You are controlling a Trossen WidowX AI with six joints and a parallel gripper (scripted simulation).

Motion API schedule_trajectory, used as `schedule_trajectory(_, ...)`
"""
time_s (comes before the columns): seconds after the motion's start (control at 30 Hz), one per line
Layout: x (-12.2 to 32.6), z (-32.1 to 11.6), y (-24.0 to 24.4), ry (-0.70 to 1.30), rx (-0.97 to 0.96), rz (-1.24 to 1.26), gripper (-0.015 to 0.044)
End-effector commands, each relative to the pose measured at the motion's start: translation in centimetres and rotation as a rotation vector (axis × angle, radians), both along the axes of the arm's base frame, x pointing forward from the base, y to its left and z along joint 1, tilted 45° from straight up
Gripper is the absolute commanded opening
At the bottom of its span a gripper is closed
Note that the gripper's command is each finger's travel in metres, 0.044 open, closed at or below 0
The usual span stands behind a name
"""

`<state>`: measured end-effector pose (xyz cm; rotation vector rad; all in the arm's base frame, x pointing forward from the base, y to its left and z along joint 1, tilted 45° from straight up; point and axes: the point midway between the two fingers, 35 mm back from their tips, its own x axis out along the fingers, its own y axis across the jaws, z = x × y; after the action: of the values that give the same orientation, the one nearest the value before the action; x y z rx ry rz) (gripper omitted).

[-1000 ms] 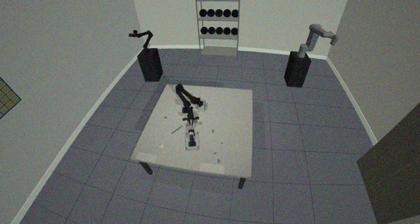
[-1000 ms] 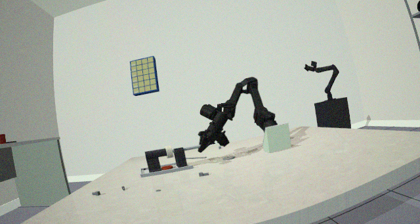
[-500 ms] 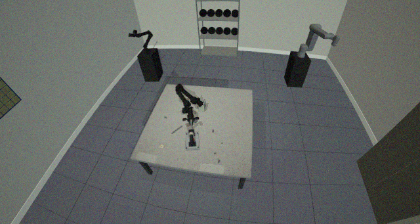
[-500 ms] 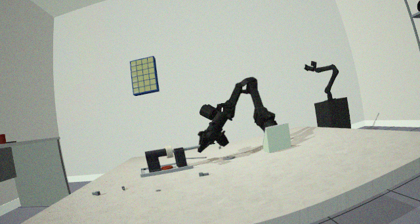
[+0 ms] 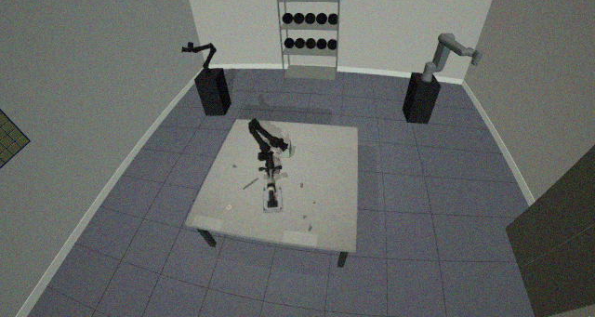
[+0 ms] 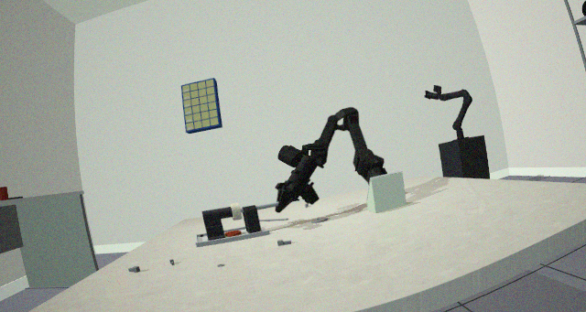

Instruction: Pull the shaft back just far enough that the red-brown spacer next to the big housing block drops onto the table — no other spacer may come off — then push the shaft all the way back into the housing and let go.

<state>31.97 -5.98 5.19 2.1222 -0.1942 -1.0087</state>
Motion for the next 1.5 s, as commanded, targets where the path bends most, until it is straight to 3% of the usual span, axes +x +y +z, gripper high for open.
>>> schedule_trajectory(0.0,0.2,0.1,0.0,-0.008,0.003,0.0,0.0)
schedule_trajectory(1.47,1.3,0.0,0.2,-0.008,0.003,0.0,0.0)
